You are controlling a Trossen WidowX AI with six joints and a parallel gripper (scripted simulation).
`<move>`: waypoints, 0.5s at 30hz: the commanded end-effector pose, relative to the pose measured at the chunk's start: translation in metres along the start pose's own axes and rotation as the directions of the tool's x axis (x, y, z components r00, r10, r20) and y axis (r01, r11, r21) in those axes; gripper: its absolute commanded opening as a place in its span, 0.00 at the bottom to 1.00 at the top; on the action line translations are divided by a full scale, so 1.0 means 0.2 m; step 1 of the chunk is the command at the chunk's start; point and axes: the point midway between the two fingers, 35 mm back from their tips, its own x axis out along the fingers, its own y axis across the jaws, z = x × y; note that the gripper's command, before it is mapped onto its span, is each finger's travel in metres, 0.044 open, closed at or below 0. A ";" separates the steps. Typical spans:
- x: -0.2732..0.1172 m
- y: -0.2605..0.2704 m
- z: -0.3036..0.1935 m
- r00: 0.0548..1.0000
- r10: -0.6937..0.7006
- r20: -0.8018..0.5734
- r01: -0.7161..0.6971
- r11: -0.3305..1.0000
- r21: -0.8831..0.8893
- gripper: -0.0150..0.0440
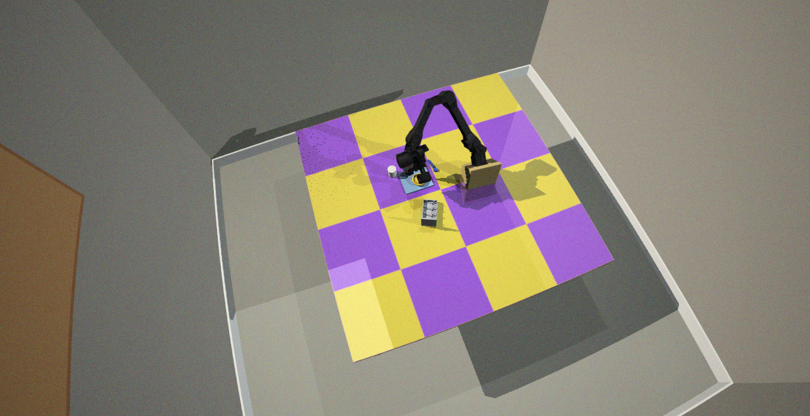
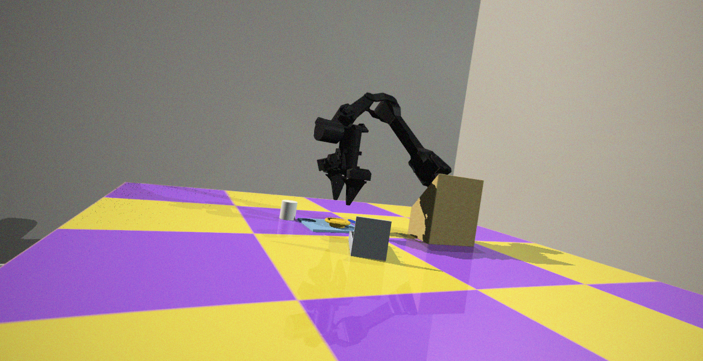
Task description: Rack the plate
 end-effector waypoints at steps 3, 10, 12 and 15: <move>0.05 0.01 0.00 1.000 -0.007 0.002 0.007 1.000 -0.011 0.93; 0.11 0.01 0.00 1.000 -0.006 0.002 0.006 1.000 -0.011 0.93; 0.12 0.00 0.00 1.000 -0.006 0.002 0.006 1.000 -0.011 0.93; 0.15 0.00 0.00 1.000 -0.006 0.002 0.006 1.000 -0.011 0.93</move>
